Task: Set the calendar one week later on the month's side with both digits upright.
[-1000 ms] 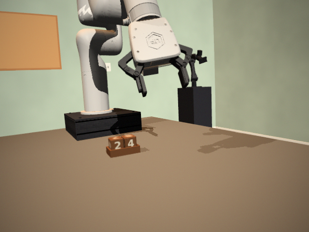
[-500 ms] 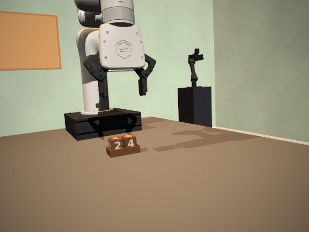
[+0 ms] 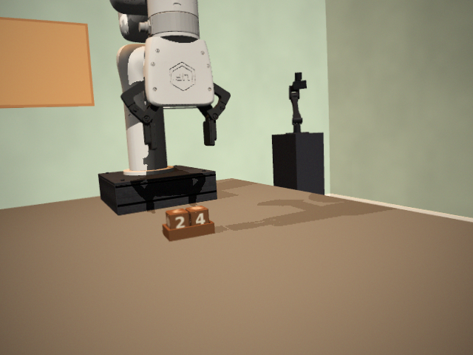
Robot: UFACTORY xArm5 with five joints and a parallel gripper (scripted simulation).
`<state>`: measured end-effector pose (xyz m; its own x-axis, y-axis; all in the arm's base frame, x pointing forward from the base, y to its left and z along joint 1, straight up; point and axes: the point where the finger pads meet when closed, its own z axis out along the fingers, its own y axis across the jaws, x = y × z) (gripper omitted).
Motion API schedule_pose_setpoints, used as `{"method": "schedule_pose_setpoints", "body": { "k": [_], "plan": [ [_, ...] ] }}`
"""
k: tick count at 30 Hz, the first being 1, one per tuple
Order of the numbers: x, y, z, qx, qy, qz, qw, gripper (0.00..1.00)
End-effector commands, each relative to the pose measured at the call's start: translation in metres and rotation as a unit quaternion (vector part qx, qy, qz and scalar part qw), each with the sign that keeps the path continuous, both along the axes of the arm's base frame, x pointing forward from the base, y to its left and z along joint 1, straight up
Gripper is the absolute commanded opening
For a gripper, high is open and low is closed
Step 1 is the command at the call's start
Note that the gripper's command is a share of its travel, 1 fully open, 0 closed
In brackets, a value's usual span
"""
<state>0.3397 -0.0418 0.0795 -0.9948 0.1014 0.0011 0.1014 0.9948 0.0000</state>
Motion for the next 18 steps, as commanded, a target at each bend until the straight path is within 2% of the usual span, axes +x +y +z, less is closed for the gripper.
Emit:
{"method": "schedule_pose_setpoints", "body": {
  "k": [1,3,5,8,11,18],
  "plan": [
    [0.001,0.000,0.001,0.000,-0.002,0.000,1.000,1.00],
    [-0.002,-0.001,-0.001,0.000,-0.002,-0.016,1.000,1.00],
    [-0.013,-0.006,-0.007,0.000,-0.001,-0.084,0.996,1.00],
    [-0.021,-0.008,-0.011,0.000,-0.001,-0.128,0.992,1.00],
    [-0.032,-0.012,-0.018,0.000,-0.001,-0.192,0.981,1.00],
    [-0.036,-0.013,-0.020,0.000,-0.001,-0.211,0.977,1.00]
  ]
}}
